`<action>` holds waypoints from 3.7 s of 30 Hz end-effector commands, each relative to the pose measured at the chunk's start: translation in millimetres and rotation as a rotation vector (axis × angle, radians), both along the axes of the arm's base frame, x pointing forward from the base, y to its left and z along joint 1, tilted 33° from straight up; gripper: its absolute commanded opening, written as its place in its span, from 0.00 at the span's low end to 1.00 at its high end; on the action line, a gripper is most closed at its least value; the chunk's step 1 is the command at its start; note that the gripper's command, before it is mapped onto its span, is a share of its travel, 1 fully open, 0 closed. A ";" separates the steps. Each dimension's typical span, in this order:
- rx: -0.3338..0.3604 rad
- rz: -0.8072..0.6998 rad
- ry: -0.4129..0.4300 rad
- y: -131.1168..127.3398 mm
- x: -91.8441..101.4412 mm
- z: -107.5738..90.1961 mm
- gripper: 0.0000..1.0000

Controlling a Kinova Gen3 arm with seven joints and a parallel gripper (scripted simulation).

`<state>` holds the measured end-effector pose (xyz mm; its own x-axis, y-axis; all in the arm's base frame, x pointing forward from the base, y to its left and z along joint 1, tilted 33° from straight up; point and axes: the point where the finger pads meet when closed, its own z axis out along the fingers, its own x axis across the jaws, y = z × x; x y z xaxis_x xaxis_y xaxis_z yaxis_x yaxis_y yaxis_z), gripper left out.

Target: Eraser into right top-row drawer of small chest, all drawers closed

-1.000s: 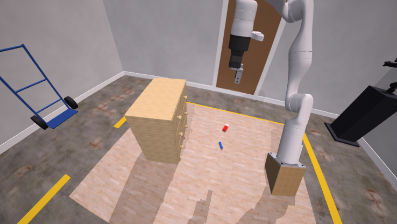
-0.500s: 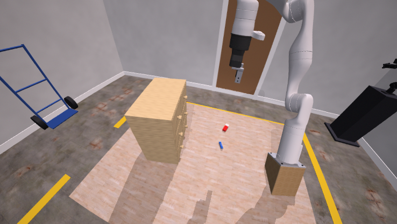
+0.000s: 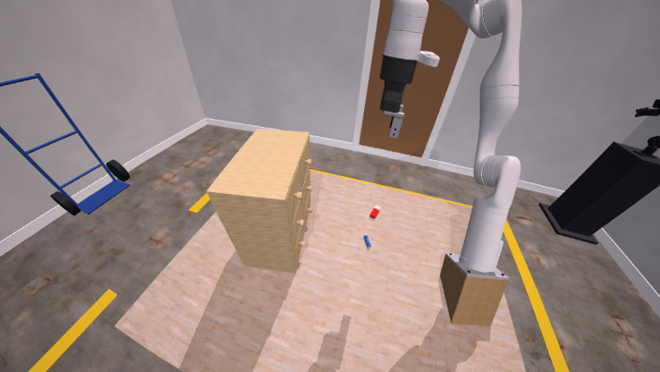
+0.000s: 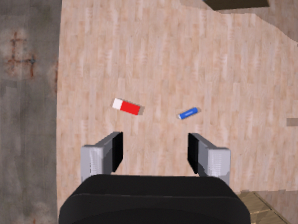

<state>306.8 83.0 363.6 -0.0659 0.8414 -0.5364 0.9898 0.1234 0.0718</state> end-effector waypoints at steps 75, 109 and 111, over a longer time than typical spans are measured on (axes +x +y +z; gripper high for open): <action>0.032 0.342 -0.199 -6.7 79.4 -47.2 1.00; 0.088 0.531 -0.500 -20.6 112.7 -82.4 1.00; 0.088 0.531 -0.500 -20.6 112.7 -82.4 1.00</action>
